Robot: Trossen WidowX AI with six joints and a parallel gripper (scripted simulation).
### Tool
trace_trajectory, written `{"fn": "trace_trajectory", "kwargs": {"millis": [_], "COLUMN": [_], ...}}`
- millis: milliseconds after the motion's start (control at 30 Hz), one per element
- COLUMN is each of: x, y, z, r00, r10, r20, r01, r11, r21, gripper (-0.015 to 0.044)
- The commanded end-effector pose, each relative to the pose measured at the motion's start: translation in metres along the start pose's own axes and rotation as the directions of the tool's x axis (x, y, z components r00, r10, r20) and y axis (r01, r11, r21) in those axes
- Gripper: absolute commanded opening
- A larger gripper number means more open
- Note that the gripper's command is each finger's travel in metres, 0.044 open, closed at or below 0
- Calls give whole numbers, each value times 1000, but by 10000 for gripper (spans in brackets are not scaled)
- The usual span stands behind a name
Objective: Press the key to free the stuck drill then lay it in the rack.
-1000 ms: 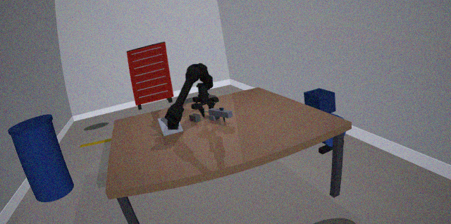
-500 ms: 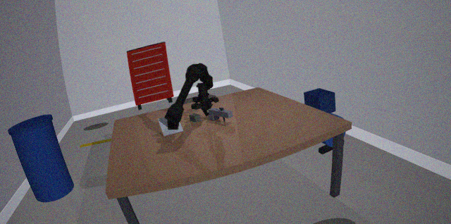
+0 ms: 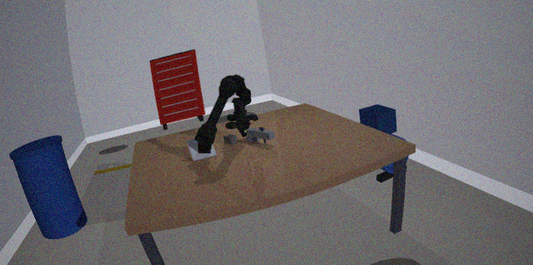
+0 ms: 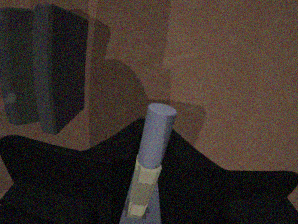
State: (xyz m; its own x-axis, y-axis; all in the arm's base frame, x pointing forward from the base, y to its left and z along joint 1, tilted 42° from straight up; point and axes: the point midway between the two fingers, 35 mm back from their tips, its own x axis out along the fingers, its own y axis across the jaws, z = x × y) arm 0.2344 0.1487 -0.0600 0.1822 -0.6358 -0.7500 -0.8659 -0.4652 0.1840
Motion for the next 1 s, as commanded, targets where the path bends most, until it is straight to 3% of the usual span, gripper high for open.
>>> {"fn": "trace_trajectory", "kwargs": {"millis": [0, 967], "x": [0, -3], "y": [0, -3], "z": [4, 46], "r00": [1000, 1000], "r10": [1, 0], "r20": [-1, 2], "r01": [-1, 0], "r11": [1000, 1000], "r21": [3, 3], "gripper": [0, 0]}}
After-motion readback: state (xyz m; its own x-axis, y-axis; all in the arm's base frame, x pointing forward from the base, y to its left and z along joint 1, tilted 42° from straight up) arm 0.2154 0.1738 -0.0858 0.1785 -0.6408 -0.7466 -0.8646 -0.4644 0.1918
